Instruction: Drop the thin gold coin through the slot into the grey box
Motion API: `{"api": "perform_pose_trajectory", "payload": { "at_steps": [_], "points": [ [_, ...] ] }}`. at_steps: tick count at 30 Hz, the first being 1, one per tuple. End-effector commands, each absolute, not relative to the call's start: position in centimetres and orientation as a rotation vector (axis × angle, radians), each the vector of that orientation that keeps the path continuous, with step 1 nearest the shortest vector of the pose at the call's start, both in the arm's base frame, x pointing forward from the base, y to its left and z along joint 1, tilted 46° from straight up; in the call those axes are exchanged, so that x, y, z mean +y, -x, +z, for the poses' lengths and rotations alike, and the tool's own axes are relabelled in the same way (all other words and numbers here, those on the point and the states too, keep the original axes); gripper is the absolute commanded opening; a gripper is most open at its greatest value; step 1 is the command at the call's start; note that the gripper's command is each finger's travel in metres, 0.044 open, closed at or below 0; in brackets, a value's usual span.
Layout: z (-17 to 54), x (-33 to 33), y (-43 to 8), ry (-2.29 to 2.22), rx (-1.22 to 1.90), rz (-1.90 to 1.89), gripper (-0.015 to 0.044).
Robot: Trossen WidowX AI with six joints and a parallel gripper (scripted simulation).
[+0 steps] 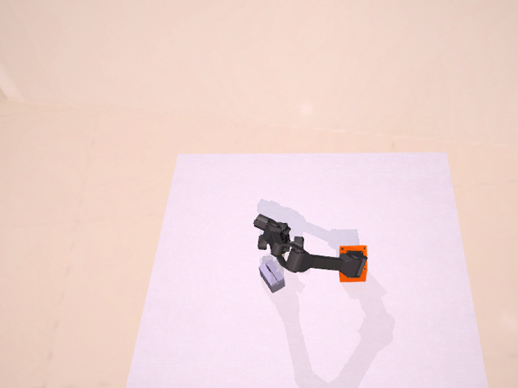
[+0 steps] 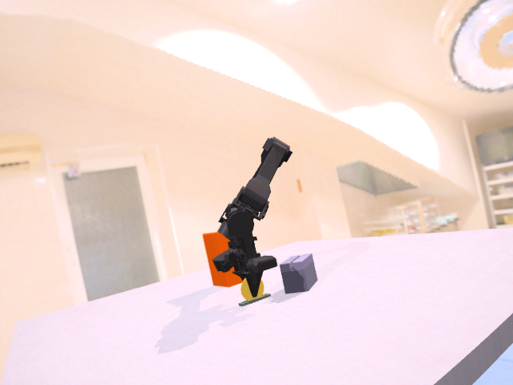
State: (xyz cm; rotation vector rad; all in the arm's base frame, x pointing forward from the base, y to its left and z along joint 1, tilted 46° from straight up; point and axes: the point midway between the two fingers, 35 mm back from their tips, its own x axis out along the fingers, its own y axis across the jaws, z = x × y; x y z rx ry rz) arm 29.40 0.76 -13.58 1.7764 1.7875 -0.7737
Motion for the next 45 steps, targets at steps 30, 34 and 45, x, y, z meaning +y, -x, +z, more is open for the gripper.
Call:
{"api": "perform_pose_trajectory", "payload": {
  "at_steps": [30, 34, 45],
  "points": [
    [-9.0, -4.3, -29.8, -1.776, 1.783, -0.784, 0.0],
    [-8.2, -5.0, -29.8, -1.777, 1.784, -0.783, 0.0],
    [-7.0, -6.2, -29.6, -1.747, 1.789, -0.731, 0.0]
  ]
}}
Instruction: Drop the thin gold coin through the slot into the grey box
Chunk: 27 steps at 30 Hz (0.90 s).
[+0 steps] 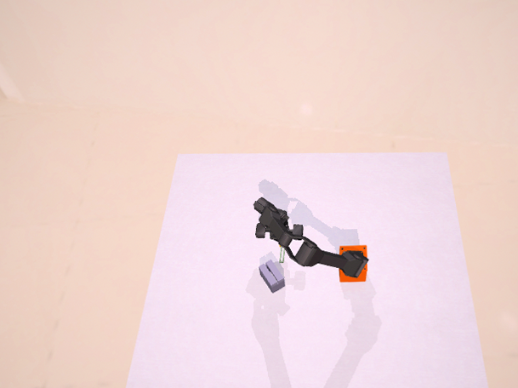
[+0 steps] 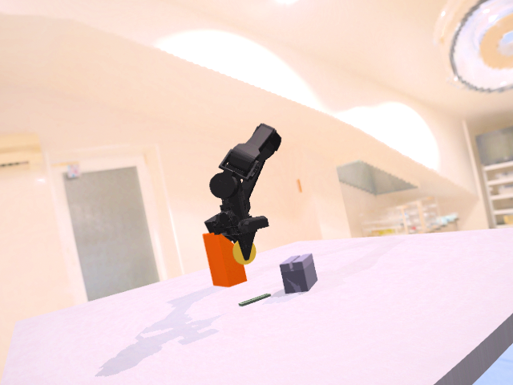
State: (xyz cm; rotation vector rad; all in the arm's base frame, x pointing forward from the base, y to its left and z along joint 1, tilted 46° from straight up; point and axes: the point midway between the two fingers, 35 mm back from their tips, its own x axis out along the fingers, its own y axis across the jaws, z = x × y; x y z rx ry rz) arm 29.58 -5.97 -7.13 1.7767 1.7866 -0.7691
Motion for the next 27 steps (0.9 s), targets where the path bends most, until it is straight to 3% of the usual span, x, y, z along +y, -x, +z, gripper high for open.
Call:
{"api": "perform_pose_trajectory", "payload": {
  "at_steps": [1, 18, 27],
  "points": [
    [-7.06, -6.2, -29.56, -1.726, 1.791, -0.699, 0.0],
    [-7.59, -6.85, -29.04, -1.353, 1.769, -0.177, 0.0],
    [-7.45, -6.74, -29.13, -1.334, 1.767, -0.159, 0.0]
  ]
}}
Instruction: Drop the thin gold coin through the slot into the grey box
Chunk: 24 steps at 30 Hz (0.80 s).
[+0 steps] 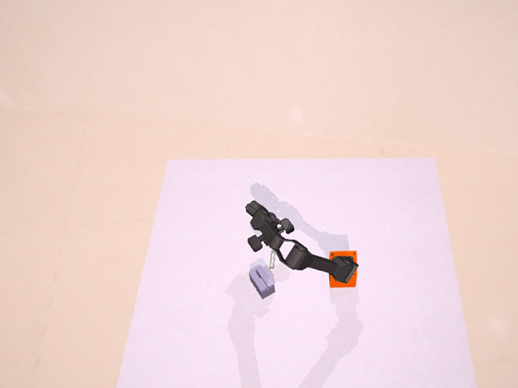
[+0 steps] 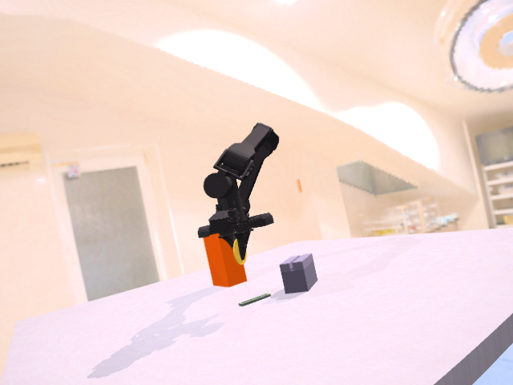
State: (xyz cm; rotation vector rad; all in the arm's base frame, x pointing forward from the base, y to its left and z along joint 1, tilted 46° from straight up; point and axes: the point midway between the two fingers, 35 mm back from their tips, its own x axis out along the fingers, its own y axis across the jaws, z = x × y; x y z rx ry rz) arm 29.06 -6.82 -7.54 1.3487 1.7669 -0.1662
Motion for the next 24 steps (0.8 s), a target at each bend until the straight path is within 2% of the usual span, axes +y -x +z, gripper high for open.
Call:
{"api": "perform_pose_trajectory", "payload": {
  "at_steps": [1, 24],
  "points": [
    [-7.4, -6.7, -29.2, -1.332, 1.767, -0.16, 0.0],
    [-3.7, -3.3, -31.4, -1.324, 1.763, -0.168, 0.0]
  ]
}}
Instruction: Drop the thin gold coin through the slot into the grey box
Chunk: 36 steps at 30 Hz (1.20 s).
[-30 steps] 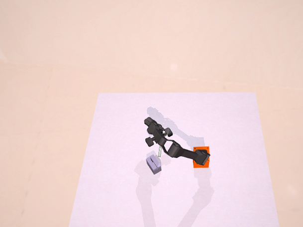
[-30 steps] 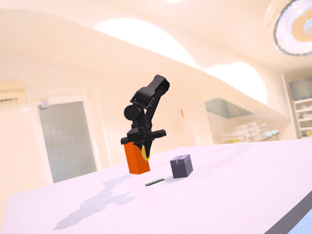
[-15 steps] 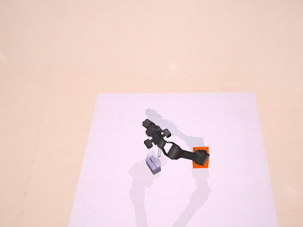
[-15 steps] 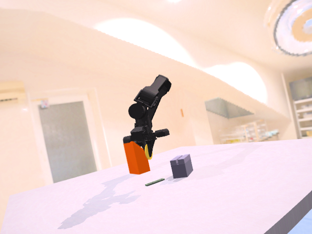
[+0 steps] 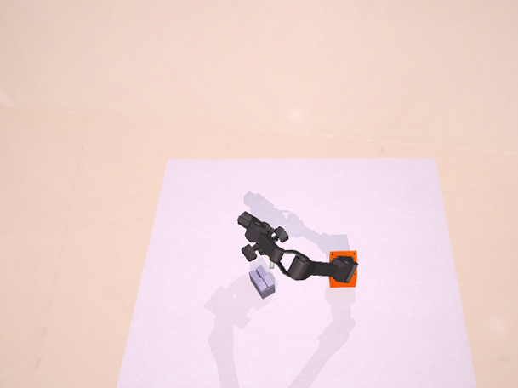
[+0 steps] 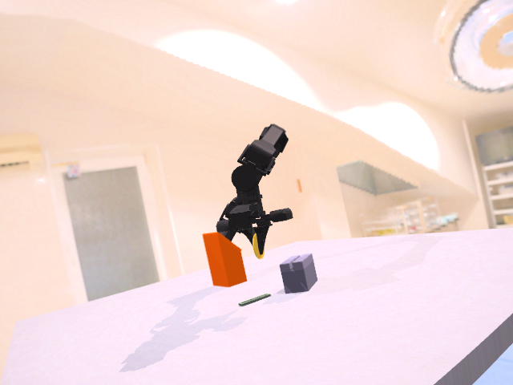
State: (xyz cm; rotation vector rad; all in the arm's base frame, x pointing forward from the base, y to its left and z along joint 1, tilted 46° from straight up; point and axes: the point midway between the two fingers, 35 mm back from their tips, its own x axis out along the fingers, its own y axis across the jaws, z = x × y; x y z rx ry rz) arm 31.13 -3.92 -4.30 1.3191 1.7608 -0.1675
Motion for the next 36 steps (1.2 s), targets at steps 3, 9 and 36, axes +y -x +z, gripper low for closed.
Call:
{"api": "perform_pose_trajectory", "payload": {
  "at_steps": [3, 9, 36],
  "points": [
    [-3.2, -2.8, -31.6, -1.326, 1.763, -0.168, 0.0],
    [-2.2, -1.8, -32.1, -1.329, 1.762, -0.166, 0.0],
    [1.8, 2.6, -33.1, -1.342, 1.768, -0.151, 0.0004]
  ]
}}
